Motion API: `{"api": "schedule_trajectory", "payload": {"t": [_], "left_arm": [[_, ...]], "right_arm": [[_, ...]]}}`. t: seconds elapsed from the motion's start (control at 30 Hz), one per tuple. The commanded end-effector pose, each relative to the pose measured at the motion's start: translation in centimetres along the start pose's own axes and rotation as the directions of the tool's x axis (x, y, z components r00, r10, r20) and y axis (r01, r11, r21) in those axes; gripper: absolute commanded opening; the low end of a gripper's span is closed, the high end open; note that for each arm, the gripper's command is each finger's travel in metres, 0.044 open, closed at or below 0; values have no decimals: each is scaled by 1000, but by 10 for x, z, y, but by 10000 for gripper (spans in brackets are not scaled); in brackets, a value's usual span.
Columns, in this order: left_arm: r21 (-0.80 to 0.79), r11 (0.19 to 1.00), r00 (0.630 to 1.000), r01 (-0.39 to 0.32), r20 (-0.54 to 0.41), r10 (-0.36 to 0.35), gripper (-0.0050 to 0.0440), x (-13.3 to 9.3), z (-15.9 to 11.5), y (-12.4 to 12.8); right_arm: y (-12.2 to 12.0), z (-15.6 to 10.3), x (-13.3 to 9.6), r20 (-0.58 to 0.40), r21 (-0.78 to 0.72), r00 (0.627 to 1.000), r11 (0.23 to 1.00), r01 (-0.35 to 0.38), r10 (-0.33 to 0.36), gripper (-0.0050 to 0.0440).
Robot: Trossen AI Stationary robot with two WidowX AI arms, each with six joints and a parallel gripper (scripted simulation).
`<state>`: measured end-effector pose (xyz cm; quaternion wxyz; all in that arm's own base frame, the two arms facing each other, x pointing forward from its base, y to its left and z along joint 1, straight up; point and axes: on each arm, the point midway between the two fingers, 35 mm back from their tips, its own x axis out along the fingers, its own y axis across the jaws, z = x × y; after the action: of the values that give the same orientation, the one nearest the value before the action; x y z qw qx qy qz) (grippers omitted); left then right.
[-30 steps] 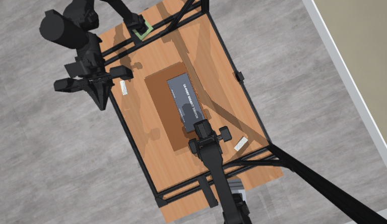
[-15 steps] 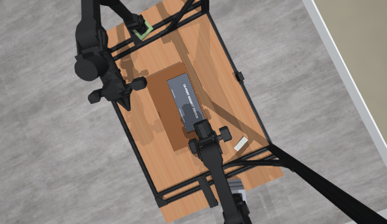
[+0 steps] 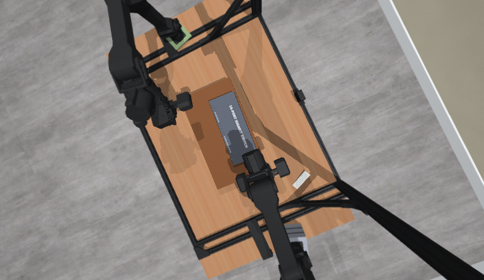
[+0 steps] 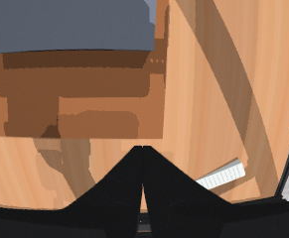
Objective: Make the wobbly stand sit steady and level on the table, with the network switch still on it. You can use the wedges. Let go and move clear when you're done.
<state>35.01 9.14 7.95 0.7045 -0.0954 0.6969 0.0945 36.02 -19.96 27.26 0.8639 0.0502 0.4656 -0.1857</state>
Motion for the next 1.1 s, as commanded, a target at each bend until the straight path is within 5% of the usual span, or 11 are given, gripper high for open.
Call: {"api": "schedule_trajectory", "payload": {"t": [0.0, 0.23, 0.53, 1.07], "left_arm": [[0, 1000, 1000, 0, 0, 0, 0, 0, 0, 0], [0, 1000, 1000, 0, 0, 0, 0, 0, 0, 0], [0, 1000, 1000, 0, 0, 0, 0, 0, 0, 0], [0, 1000, 1000, 0, 0, 0, 0, 0, 0, 0]], "right_arm": [[5, -45, 28, -204, -5, 979, 1000, -31, 29, 0], [6, -49, 28, -228, -4, 973, 999, -36, 34, 0], [16, -126, 38, -561, 7, 823, 995, -100, 86, 0], [16, -126, 38, -561, 7, 823, 995, -100, 86, 0]]}}
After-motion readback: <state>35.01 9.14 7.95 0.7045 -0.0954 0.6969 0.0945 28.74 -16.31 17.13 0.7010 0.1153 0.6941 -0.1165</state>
